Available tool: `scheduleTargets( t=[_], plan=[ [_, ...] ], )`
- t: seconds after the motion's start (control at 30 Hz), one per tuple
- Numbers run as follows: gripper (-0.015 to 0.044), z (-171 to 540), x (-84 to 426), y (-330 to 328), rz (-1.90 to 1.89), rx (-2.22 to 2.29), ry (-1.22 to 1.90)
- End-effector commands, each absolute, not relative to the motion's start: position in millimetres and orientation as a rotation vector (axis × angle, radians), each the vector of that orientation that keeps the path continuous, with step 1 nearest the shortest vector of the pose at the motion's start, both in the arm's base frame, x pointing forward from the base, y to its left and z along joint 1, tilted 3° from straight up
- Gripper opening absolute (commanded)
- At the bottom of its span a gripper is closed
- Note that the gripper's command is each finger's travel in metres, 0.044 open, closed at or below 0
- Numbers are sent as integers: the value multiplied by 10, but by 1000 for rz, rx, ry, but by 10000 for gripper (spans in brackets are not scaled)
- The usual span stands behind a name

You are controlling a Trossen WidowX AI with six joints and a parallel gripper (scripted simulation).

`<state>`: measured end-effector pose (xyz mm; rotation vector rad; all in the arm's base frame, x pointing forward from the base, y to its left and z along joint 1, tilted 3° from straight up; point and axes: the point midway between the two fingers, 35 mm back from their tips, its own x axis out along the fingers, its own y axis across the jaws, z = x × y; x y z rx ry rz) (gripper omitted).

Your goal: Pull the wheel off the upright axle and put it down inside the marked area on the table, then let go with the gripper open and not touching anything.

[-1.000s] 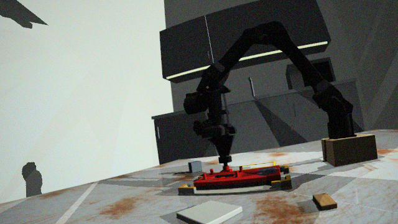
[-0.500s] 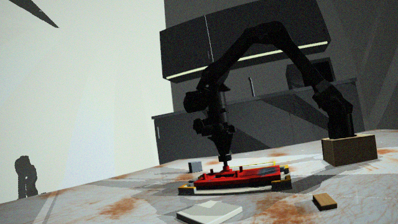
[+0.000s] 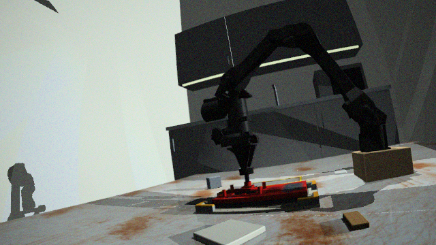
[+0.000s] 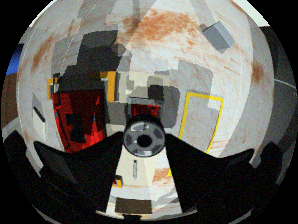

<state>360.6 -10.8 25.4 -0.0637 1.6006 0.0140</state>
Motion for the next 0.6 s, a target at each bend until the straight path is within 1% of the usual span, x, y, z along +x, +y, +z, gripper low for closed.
scheduleTargets(
  t=[0.0,0.57],
  plan=[
    [0,301,3618,-106,11,-63,1594],
    [0,357,3618,-104,11,-64,1593]
  ],
)
